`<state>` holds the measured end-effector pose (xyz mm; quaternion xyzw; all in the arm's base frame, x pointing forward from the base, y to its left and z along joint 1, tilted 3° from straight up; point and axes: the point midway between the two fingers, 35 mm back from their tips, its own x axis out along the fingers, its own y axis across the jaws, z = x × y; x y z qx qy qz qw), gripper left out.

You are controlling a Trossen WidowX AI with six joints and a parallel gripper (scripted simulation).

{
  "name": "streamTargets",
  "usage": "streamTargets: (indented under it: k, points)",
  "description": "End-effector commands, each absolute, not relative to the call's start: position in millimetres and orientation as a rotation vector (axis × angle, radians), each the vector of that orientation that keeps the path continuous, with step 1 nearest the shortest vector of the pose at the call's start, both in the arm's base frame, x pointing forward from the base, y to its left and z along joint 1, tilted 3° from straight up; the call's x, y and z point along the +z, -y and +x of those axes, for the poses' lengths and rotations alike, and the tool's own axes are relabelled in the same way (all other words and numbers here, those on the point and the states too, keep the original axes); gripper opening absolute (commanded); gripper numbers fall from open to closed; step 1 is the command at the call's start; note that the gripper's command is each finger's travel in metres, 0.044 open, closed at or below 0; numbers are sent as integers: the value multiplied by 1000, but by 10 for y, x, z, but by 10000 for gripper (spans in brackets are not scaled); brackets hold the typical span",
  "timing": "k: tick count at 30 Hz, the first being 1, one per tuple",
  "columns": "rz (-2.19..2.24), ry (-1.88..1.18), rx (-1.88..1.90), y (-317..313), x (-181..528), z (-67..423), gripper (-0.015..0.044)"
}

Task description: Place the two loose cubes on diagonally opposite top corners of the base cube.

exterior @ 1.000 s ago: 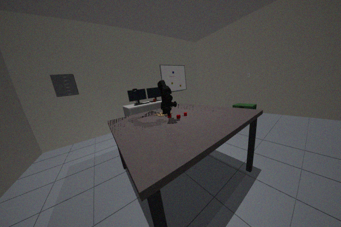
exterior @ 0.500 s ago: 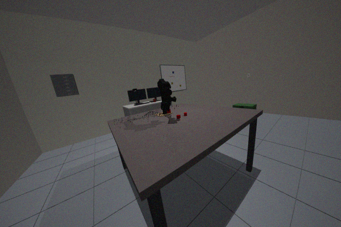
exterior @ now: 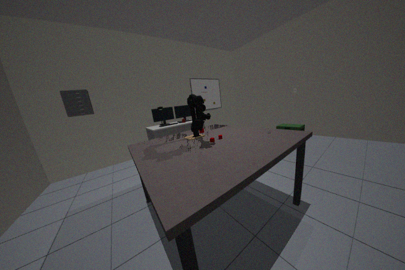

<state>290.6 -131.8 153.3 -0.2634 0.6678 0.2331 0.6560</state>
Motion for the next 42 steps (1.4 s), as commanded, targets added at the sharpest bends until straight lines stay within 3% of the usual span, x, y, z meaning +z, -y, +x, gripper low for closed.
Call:
streamTargets:
  k: [1, 42]
  points:
    - [-517, -1526, 453, 1224, 1512, 2938, 105]
    - [380, -1519, -412, 280, 1281, 3108, 105]
